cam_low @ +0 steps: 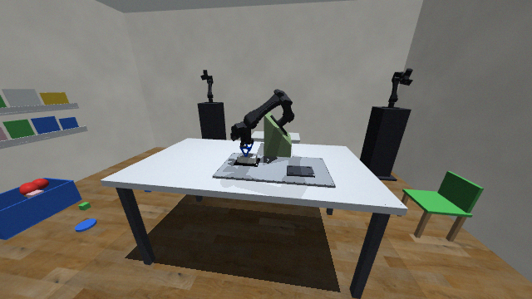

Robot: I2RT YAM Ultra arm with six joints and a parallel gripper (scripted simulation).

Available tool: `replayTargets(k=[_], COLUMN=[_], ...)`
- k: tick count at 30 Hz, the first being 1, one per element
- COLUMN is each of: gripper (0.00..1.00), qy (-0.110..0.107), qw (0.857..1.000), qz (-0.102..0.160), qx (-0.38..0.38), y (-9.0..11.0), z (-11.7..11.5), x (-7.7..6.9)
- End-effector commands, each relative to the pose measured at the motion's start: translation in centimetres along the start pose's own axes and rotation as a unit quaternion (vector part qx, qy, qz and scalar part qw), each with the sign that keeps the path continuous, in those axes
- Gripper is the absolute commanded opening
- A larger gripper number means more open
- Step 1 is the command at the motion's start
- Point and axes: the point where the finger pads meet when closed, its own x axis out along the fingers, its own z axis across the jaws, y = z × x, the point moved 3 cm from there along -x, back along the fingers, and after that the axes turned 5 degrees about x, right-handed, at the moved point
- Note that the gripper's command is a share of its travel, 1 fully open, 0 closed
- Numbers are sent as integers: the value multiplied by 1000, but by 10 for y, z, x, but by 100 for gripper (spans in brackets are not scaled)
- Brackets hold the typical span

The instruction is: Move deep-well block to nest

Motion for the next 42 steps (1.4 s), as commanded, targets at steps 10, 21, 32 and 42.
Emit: replayTargets(k=[10, 21, 32, 42], gripper=[100, 100, 100, 100], qy=[-9, -9, -9, -9], qw=[1000, 1000, 1000, 1000], qz=[-4, -4, -3, -3], qx=[1, 1, 1, 1], y=[-2, -2, -2, -2], z=[4, 4, 4, 4], x=[15, 30, 45, 45])
